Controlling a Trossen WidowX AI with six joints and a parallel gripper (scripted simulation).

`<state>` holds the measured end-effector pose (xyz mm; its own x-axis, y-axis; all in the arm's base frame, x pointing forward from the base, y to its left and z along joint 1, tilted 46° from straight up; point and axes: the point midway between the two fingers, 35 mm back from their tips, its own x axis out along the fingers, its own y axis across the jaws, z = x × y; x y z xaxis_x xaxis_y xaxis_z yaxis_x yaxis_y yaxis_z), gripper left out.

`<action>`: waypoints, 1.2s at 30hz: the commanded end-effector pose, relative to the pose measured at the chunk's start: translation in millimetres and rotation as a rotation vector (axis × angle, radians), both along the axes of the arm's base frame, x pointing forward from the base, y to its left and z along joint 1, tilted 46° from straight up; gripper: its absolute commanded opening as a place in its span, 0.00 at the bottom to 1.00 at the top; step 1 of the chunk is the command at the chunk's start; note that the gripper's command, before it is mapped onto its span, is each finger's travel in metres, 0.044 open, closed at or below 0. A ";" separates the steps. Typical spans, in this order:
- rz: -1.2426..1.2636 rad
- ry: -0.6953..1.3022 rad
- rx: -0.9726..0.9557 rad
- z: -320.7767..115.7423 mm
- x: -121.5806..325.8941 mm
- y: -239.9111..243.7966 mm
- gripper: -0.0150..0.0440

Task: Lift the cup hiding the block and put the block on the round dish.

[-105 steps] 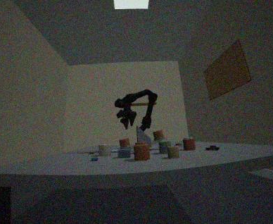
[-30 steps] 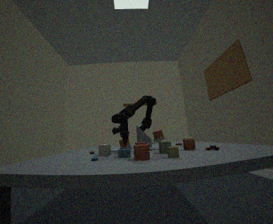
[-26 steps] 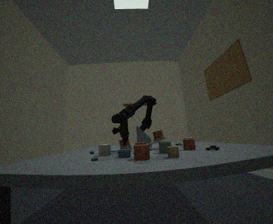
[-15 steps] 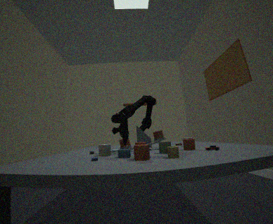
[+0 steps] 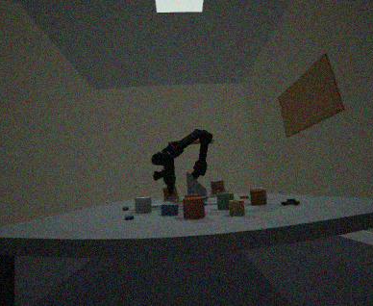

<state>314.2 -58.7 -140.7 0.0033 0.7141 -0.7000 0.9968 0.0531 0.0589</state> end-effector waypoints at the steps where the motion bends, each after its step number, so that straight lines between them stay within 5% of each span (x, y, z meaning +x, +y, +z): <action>1: -0.001 -0.016 -0.013 5.5 4.8 -8.7 0.25; 36: -0.001 -0.016 -0.017 35.3 6.0 -41.0 0.25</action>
<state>315.8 -83.6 -109.0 -0.0059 0.7277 -0.6858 0.9971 0.0565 0.0513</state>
